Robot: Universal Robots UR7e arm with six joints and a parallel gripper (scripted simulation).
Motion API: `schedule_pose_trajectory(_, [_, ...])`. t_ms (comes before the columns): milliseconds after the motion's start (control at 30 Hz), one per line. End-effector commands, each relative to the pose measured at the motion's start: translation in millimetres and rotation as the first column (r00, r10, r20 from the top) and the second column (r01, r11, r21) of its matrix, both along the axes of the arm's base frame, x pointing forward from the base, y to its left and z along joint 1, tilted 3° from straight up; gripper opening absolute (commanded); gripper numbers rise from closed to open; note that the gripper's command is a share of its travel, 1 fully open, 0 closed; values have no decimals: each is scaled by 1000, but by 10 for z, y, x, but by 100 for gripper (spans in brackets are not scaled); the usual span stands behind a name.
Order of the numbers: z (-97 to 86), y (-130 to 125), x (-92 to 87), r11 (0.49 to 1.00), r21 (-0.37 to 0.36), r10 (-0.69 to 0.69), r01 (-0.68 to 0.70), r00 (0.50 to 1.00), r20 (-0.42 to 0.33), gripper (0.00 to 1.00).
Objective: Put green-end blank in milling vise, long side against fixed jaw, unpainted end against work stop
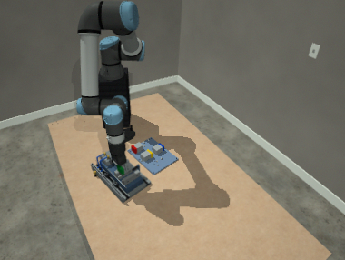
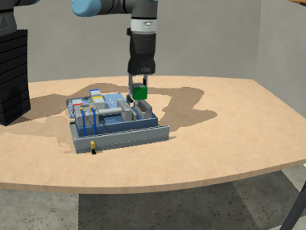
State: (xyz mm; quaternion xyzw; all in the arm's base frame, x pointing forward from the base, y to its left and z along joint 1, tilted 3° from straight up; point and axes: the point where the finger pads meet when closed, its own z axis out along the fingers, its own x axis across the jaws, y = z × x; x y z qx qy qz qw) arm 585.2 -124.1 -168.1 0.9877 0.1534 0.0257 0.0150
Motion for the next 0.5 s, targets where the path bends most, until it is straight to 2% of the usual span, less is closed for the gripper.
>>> schedule_pose_trajectory(0, [7, 13, -11, 1000, -1, 0, 0, 1000, 2, 0])
schedule_pose_trajectory(467, [7, 36, -37, 1000, -1, 0, 0, 1000, 2, 0])
